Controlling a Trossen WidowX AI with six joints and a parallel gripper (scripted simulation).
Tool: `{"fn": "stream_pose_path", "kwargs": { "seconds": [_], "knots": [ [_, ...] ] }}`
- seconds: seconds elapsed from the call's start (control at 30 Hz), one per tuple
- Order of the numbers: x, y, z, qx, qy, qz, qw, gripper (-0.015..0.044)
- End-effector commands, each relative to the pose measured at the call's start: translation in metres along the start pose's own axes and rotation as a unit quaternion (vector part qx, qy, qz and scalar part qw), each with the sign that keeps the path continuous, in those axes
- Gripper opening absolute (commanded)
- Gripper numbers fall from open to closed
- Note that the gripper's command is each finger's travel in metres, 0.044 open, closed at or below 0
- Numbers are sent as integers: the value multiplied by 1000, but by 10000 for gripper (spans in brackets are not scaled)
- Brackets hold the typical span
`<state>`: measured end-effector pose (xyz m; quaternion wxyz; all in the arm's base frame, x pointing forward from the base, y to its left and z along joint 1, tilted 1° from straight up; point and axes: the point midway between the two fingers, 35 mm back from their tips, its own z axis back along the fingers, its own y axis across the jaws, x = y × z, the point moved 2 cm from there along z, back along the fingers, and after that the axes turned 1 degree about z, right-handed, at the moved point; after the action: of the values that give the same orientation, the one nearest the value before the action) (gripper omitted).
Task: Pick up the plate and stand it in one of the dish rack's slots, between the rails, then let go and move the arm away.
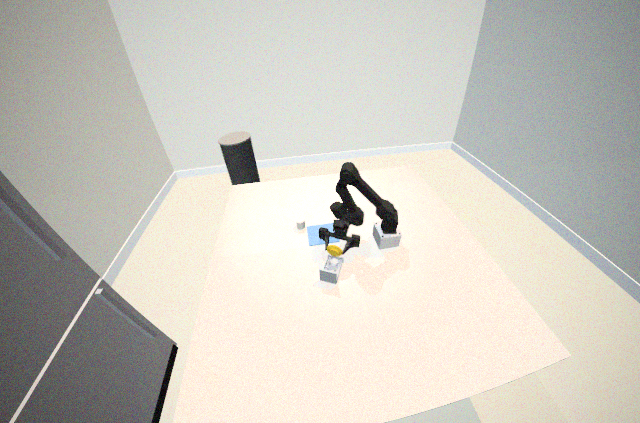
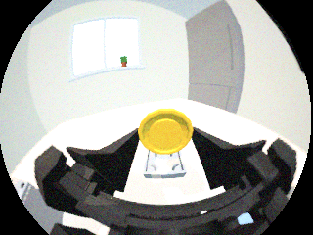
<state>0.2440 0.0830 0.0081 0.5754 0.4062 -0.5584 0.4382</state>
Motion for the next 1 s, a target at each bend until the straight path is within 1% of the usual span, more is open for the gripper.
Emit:
{"fn": "stream_pose_path", "kwargs": {
  "seconds": [0.0, 0.2, 0.33, 0.83, 0.97],
  "knots": [
    [-13, 0, -5, 4, 6, 4, 1000, 0],
    [-19, 1, -8, 6, 8, 4, 1000, 0],
    [-33, 1, -9, 7, 11, 4, 1000, 0],
    [-29, 3, -8, 7, 10, -4, 1000, 0],
    [-29, 3, -8, 7, 10, -2, 1000, 105]
  ]
}}
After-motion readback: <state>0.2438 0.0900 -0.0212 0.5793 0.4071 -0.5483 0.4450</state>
